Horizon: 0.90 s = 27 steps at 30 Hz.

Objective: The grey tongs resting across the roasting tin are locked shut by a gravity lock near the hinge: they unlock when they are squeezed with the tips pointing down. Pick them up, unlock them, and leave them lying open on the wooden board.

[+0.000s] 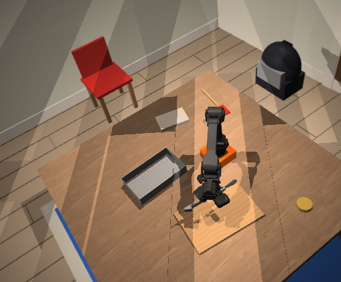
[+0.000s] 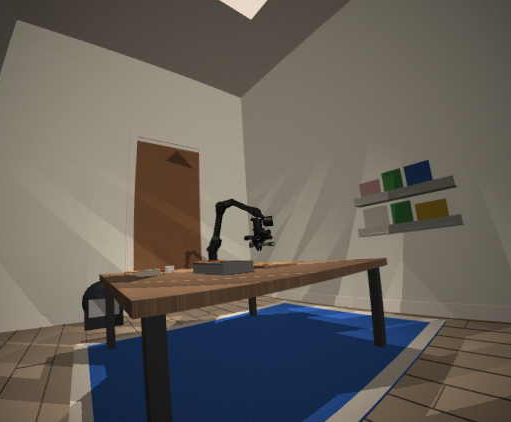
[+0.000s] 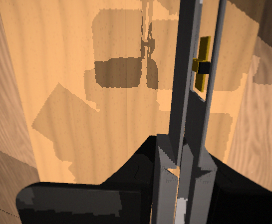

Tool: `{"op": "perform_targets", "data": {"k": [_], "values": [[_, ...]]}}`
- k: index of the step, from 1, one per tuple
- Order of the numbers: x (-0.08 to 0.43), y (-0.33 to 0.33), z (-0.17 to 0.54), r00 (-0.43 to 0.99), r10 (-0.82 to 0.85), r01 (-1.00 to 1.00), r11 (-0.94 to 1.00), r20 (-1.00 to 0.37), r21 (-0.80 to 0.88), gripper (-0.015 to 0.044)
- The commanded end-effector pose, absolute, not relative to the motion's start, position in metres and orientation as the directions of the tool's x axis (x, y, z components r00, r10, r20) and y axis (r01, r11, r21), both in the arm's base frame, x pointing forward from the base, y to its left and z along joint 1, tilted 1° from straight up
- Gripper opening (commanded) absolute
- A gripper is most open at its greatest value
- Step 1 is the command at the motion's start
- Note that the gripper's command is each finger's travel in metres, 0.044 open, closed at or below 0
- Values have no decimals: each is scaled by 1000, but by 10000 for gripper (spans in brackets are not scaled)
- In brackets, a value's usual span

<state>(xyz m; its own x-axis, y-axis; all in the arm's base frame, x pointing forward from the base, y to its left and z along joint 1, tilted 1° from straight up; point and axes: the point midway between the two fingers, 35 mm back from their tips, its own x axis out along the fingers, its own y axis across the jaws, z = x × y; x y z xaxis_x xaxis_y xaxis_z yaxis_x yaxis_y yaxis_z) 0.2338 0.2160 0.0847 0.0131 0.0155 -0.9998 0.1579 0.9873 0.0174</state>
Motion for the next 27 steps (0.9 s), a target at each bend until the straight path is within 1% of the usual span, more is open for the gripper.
{"op": "perform_targets", "data": {"k": [1, 27], "values": [[234, 216, 78, 11, 17, 154, 988, -1000, 18, -150], [232, 215, 36, 11, 16, 154, 988, -1000, 18, -150]]}}
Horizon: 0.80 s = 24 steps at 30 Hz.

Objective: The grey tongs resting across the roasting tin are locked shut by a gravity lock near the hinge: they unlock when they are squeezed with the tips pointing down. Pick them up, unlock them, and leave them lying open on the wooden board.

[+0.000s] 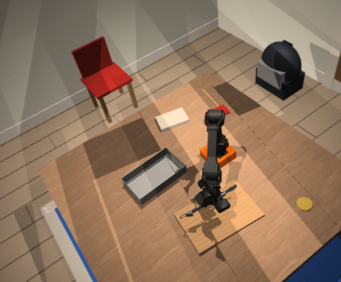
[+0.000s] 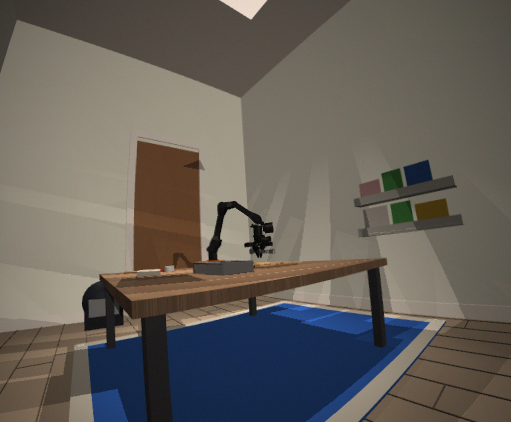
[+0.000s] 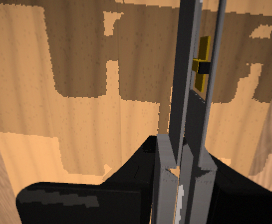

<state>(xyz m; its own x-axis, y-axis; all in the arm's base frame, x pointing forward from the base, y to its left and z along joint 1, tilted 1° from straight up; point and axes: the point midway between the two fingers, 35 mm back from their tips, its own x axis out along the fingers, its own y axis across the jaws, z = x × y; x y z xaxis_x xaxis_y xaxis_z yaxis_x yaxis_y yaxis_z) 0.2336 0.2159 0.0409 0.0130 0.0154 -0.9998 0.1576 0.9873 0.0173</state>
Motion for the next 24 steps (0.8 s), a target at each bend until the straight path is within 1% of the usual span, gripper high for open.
{"op": "perform_targets", "data": {"k": [1, 10, 24], "values": [[232, 215, 34, 11, 16, 154, 988, -1000, 18, -150], [232, 215, 27, 11, 16, 154, 988, -1000, 17, -150], [232, 214, 29, 11, 14, 157, 987, -1000, 15, 217]]}}
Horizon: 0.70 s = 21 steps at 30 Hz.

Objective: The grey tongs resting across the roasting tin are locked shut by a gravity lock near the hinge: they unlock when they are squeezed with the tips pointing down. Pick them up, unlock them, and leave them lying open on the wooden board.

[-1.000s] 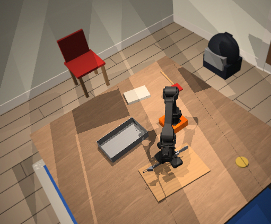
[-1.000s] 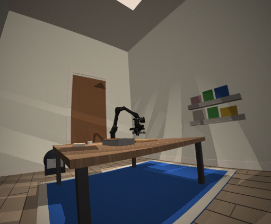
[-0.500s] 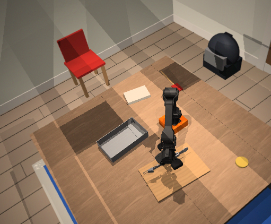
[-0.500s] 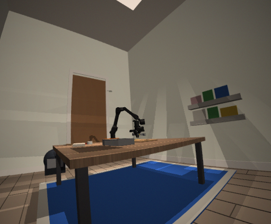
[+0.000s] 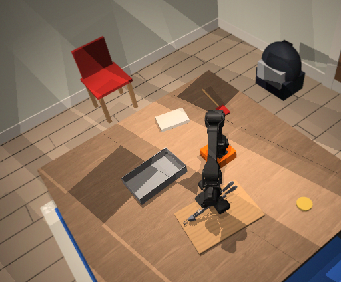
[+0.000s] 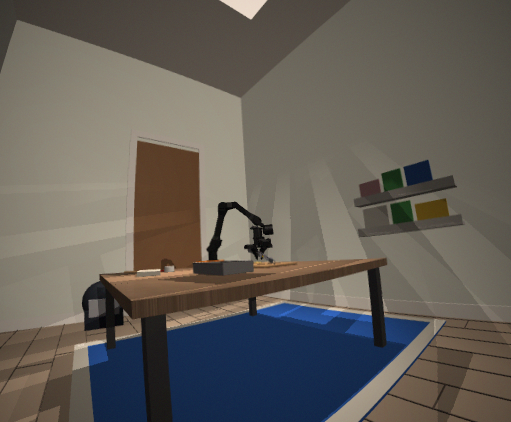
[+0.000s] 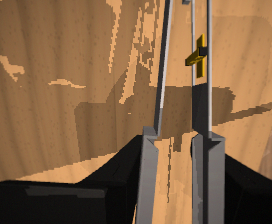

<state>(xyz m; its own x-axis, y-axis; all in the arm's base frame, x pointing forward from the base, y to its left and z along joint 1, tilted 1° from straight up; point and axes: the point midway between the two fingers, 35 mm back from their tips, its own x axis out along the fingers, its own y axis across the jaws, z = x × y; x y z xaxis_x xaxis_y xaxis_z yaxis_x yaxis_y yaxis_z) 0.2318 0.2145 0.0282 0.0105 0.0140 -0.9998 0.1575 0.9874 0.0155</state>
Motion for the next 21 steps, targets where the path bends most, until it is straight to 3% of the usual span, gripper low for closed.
{"op": "perform_targets", "data": {"k": [1, 9, 14, 21], "values": [[232, 214, 29, 11, 14, 157, 987, -1000, 15, 244], [232, 214, 29, 11, 14, 157, 987, -1000, 15, 440], [235, 199, 38, 11, 13, 157, 987, -1000, 14, 440], [225, 100, 93, 11, 6, 155, 988, -1000, 8, 440]]}}
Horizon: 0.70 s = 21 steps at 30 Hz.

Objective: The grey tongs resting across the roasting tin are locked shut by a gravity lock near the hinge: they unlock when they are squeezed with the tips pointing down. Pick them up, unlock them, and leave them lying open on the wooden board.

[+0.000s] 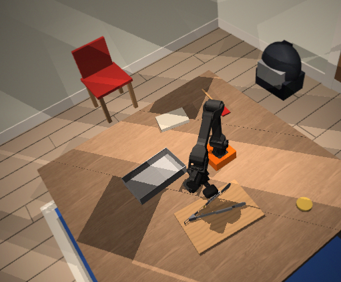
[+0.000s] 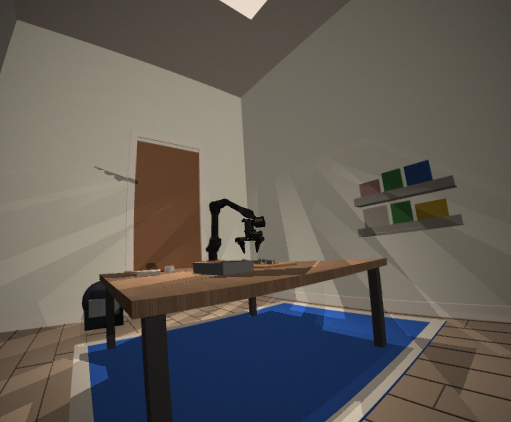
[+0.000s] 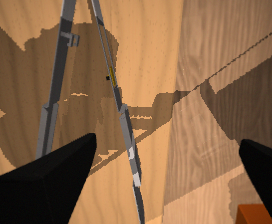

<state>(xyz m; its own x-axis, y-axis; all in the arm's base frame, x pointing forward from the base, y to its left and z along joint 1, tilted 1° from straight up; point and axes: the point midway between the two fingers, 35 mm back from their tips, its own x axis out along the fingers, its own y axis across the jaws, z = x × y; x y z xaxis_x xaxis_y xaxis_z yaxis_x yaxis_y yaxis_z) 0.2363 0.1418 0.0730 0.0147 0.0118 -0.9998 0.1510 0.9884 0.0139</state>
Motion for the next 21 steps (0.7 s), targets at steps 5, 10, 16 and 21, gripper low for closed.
{"op": "perform_targets", "data": {"k": [5, 10, 16, 21], "values": [[208, 64, 109, 10, 3, 154, 988, -1000, 5, 440], [208, 65, 111, 11, 4, 155, 988, -1000, 5, 440], [208, 66, 154, 26, 7, 161, 987, -1000, 11, 440], [207, 66, 161, 29, 8, 162, 987, -1000, 12, 440]]}}
